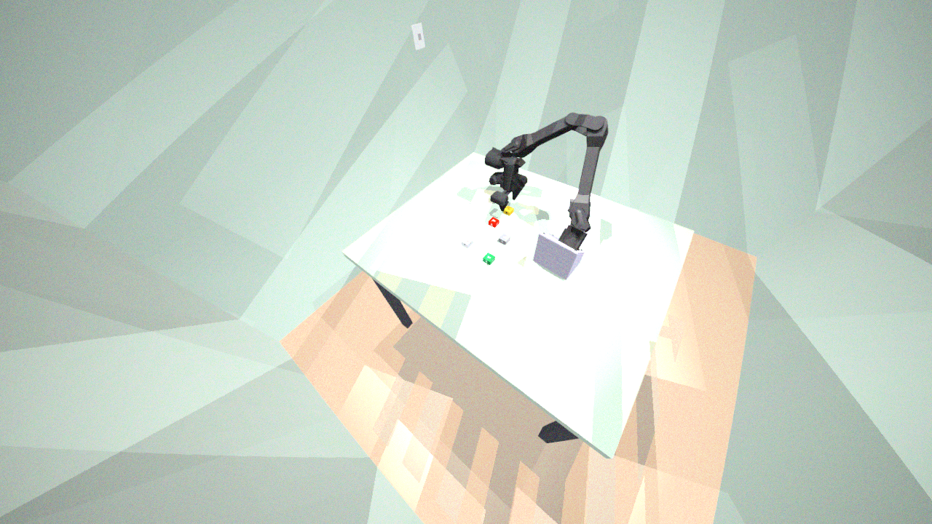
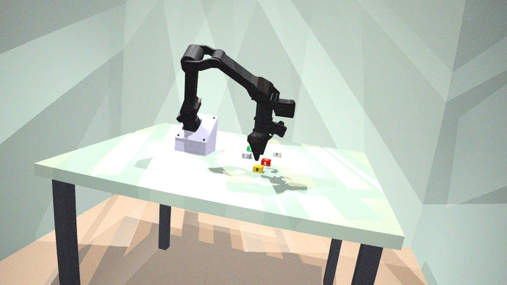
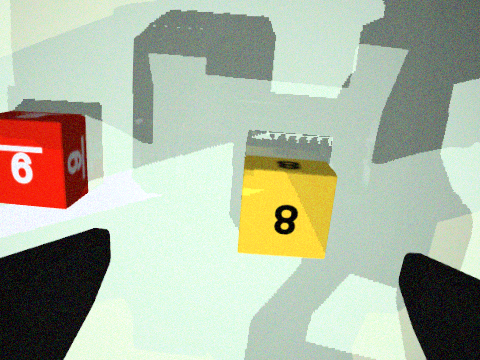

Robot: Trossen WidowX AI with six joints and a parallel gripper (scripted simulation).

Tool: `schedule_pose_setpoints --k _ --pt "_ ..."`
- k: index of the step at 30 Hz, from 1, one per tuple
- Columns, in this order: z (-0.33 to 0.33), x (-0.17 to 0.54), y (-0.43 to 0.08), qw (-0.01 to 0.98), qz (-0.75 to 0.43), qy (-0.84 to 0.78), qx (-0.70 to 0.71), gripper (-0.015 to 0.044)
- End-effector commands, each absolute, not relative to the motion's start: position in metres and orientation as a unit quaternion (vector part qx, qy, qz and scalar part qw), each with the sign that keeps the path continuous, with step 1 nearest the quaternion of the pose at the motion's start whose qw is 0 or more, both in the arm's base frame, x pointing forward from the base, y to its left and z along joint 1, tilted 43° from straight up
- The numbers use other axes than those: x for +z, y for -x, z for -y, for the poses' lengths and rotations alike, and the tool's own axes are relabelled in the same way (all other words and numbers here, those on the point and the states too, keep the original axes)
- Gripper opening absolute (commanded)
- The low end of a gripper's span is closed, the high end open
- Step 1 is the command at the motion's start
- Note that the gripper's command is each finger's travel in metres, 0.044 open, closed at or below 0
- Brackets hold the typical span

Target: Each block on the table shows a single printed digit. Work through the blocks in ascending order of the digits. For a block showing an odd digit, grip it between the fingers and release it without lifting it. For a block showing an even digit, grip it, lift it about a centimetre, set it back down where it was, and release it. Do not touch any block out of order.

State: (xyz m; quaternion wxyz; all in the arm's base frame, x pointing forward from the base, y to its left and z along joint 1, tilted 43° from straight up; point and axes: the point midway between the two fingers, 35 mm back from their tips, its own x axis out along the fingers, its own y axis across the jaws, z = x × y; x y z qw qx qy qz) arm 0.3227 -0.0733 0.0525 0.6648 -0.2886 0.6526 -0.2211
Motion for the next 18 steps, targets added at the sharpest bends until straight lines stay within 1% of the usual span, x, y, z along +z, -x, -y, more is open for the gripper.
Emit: schedule_pose_setpoints --k 1,18 --pt "0.080 0.046 -0.321 0.660 -0.655 0.292 -0.222 0.0400" --pt "0.098 0.026 -0.321 0.660 -0.655 0.292 -0.222 0.0400"
